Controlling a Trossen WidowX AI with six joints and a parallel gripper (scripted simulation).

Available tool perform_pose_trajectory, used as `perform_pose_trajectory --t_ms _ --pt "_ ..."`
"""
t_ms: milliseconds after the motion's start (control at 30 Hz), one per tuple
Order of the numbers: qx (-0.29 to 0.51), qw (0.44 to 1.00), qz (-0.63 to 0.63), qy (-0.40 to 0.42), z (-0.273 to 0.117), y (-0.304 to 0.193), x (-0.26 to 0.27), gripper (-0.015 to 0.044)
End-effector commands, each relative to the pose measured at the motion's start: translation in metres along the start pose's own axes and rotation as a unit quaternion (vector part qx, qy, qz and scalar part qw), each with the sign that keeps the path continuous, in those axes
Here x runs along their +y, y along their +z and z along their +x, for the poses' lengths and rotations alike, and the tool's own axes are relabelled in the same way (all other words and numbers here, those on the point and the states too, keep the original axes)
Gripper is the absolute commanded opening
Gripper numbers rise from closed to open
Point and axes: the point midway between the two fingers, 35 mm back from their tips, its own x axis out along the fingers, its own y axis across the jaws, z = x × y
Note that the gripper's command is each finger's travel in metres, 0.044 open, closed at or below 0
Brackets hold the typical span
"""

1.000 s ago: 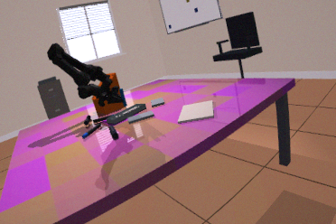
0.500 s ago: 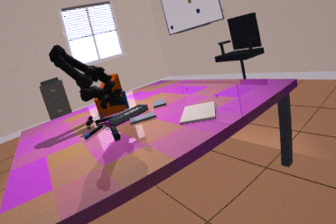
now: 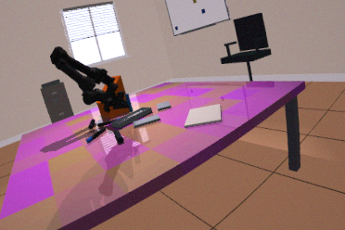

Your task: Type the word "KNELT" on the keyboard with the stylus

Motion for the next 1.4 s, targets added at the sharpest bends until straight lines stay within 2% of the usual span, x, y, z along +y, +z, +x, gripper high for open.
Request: perform_pose_trajectory --t_ms 0,533,700,767,1067,1367 --pt "-0.001 1.000 -0.002 0.001 0.000 0.002 0.000 0.0081" --pt "-0.004 1.000 -0.004 0.000 -0.016 0.031 -0.001 0.0085" --pt "-0.004 1.000 -0.004 0.000 -0.016 0.031 -0.001 0.0051" --pt "-0.004 1.000 -0.003 0.000 -0.018 0.031 -0.001 0.0000" --pt "-0.002 1.000 -0.001 0.000 -0.038 0.024 0.002 0.0000" --pt "-0.001 1.000 -0.002 0.000 -0.033 0.014 0.002 0.0000"
